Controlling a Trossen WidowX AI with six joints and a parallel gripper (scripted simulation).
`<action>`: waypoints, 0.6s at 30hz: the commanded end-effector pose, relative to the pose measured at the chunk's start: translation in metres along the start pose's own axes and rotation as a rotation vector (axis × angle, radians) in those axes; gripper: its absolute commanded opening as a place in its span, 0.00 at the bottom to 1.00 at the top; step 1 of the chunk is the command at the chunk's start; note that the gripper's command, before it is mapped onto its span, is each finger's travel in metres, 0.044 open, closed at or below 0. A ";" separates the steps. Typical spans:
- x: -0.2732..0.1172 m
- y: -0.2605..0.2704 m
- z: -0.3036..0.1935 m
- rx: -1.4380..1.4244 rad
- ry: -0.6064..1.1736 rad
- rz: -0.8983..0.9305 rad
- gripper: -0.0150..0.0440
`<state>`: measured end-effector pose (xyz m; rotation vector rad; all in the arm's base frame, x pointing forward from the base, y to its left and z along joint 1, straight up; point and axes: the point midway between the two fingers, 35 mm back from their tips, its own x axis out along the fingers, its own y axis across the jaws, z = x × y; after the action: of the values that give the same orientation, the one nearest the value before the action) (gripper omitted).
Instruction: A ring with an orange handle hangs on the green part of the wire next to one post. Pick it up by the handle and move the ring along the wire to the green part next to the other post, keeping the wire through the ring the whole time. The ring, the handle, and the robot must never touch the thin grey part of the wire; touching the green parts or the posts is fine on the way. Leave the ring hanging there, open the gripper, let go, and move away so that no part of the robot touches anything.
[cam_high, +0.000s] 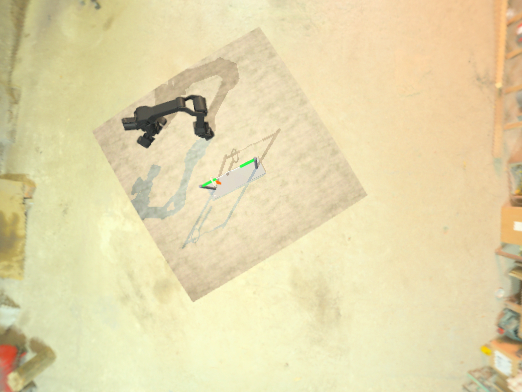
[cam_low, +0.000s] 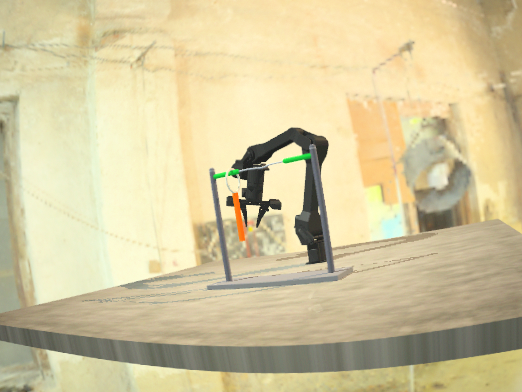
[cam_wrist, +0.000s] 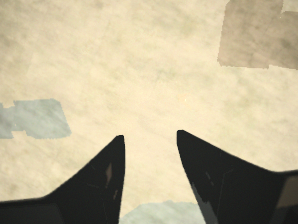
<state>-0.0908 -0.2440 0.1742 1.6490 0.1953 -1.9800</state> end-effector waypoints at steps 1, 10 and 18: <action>0.005 0.022 -0.033 -0.201 0.017 0.149 0.53; 0.006 0.055 -0.116 -0.676 0.028 0.512 0.53; 0.000 0.059 -0.194 -1.093 0.011 0.861 0.53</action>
<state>0.0823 -0.2231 0.1481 0.9067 0.3874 -1.0406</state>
